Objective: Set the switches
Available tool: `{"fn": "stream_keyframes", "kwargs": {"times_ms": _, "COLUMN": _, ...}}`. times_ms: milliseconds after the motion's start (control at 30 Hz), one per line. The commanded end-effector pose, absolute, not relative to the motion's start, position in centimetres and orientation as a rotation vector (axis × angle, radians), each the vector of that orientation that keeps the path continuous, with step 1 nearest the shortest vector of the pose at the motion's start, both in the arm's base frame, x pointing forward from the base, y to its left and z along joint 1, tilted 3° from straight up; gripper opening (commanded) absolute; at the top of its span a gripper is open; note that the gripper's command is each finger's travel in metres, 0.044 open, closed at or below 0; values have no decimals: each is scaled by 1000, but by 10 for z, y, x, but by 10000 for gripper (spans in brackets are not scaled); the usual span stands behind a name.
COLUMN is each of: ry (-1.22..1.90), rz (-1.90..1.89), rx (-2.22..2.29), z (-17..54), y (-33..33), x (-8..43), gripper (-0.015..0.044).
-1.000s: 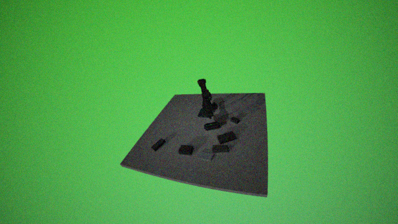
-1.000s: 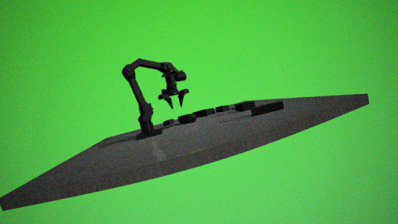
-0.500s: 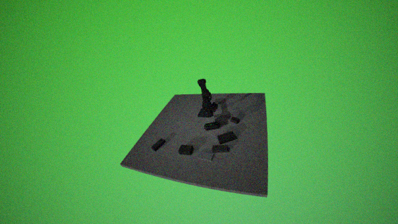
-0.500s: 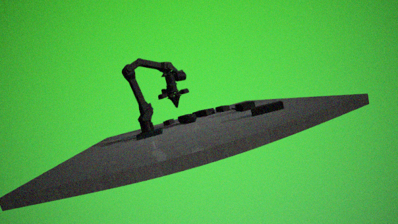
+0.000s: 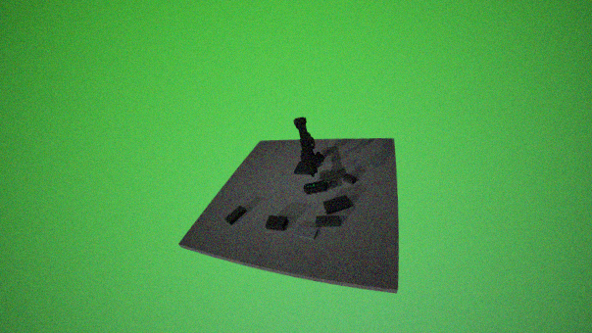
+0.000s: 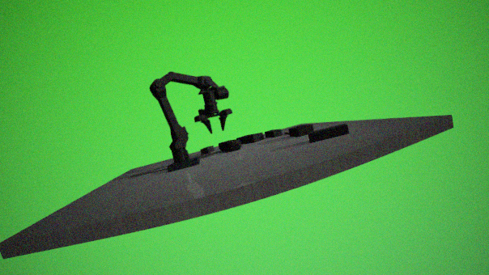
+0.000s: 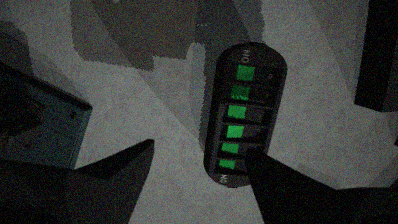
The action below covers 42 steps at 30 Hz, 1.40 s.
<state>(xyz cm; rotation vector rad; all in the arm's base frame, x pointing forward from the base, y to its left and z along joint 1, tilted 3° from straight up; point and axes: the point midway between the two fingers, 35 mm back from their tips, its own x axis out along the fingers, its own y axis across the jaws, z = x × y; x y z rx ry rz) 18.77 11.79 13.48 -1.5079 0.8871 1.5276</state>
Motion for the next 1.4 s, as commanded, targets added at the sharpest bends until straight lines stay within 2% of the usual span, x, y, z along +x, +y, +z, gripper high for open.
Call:
{"fn": "stream_keyframes", "kwargs": {"times_ms": 0, "ry": 887, "rz": 1527, "rx": -1508, "z": 135, "y": 118, "x": 188, "gripper": 394}}
{"fn": "stream_keyframes", "kwargs": {"times_ms": 67, "ry": 887, "rz": 1527, "rx": -1508, "z": 135, "y": 118, "x": 188, "gripper": 440}}
{"fn": "stream_keyframes", "kwargs": {"times_ms": 133, "ry": 887, "rz": 1527, "rx": -1508, "z": 135, "y": 118, "x": 188, "gripper": 440}}
{"fn": "stream_keyframes", "kwargs": {"times_ms": 533, "ry": 640, "rz": 1315, "rx": -1566, "z": 86, "y": 72, "x": 199, "gripper": 125}}
{"fn": "stream_keyframes", "kwargs": {"times_ms": 700, "ry": 627, "rz": 1299, "rx": -1573, "z": 83, "y": 69, "x": 199, "gripper": 0}}
{"fn": "stream_keyframes", "kwargs": {"times_ms": 1367, "ry": 627, "rz": 1300, "rx": -1573, "z": 66, "y": 70, "x": 201, "gripper": 0}}
